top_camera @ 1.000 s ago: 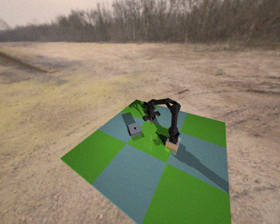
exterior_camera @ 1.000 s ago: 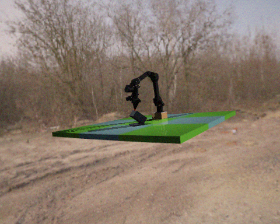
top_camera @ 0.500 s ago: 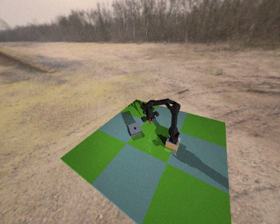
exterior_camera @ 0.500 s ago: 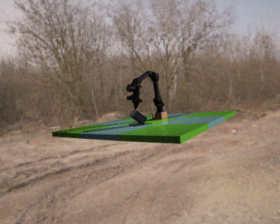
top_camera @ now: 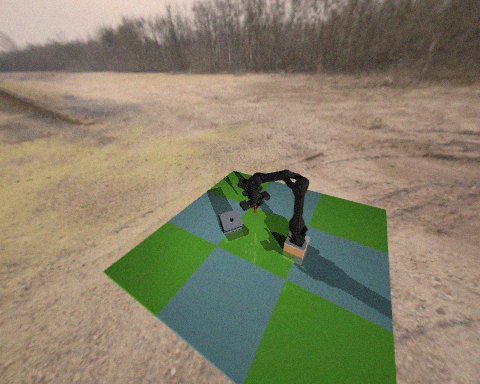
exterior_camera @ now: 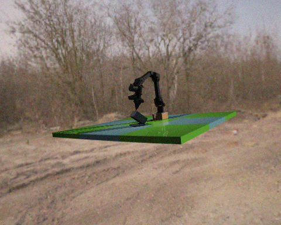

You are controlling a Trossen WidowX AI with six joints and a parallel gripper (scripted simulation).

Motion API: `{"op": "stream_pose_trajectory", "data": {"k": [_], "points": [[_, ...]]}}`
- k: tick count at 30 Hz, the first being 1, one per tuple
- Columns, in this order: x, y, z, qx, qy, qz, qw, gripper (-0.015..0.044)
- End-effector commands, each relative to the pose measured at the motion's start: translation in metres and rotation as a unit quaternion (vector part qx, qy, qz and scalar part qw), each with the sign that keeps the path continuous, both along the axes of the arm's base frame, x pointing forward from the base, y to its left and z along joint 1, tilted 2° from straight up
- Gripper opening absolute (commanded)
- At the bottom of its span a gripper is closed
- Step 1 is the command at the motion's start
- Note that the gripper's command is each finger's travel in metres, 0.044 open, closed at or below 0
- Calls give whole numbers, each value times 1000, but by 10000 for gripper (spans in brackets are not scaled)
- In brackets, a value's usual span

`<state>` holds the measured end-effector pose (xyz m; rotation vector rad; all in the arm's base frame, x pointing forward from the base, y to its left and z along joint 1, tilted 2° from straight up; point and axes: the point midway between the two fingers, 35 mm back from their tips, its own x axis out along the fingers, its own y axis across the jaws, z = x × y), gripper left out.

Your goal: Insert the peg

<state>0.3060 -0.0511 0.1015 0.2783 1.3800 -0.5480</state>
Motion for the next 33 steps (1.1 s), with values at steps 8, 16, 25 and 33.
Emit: {"op": "stream_pose_trajectory", "data": {"k": [8,16,25,33], "points": [[6,12,4,-16,-14,8,1000,0],[9,21,6,-26,-23,16,999,0],[12,31,9,-37,-33,25,998,0],[15,41,12,-46,-44,32,997,0]]}}
